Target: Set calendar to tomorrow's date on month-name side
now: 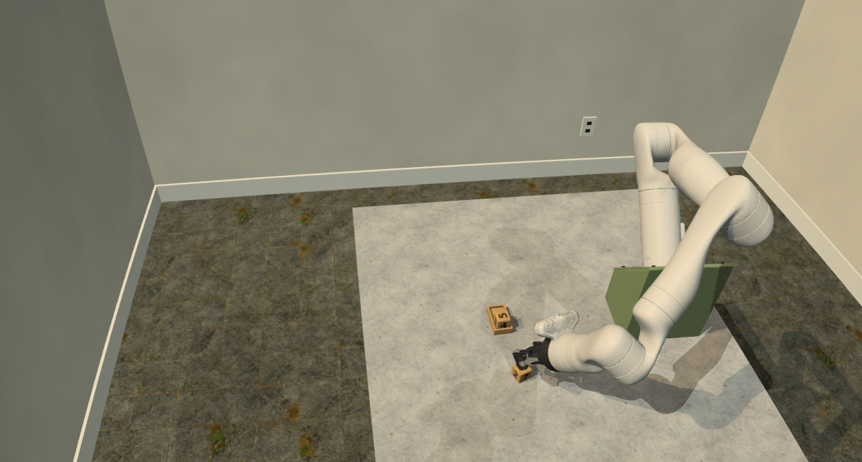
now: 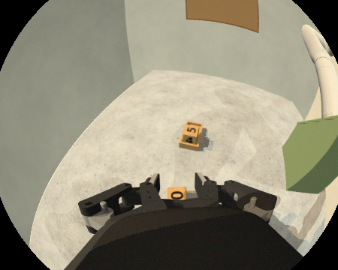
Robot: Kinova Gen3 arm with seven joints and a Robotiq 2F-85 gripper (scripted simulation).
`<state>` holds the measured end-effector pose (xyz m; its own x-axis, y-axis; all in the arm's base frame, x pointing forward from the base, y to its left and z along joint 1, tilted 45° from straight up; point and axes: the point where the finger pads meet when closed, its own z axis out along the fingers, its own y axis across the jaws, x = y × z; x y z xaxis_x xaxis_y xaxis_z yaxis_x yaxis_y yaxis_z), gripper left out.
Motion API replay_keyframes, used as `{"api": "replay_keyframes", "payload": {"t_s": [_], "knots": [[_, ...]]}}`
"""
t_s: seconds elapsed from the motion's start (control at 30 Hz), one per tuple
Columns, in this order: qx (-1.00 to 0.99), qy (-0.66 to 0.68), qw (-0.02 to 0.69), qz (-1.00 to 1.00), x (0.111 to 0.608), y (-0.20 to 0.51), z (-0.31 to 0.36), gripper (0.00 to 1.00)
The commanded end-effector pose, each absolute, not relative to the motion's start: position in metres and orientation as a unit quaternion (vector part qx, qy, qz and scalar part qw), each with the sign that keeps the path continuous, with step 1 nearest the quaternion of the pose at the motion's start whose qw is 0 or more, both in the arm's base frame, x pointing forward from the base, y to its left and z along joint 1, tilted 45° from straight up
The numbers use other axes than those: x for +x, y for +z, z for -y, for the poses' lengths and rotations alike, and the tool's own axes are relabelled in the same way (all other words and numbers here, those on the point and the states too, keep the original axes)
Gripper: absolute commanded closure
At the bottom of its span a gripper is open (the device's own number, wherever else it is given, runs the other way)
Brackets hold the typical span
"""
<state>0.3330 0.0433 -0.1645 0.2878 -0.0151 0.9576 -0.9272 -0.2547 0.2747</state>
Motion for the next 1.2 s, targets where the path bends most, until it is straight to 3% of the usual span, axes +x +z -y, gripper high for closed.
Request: {"api": "replay_keyframes", "payload": {"t_s": [0.0, 1.17], "knots": [[0.633, 0.479, 0.492, 0.357, 0.3331, -0.1688, -0.0412, 0.52], [0.631, 0.482, 0.494, 0.355, 0.3328, -0.1764, -0.0337, 0.52]]}}
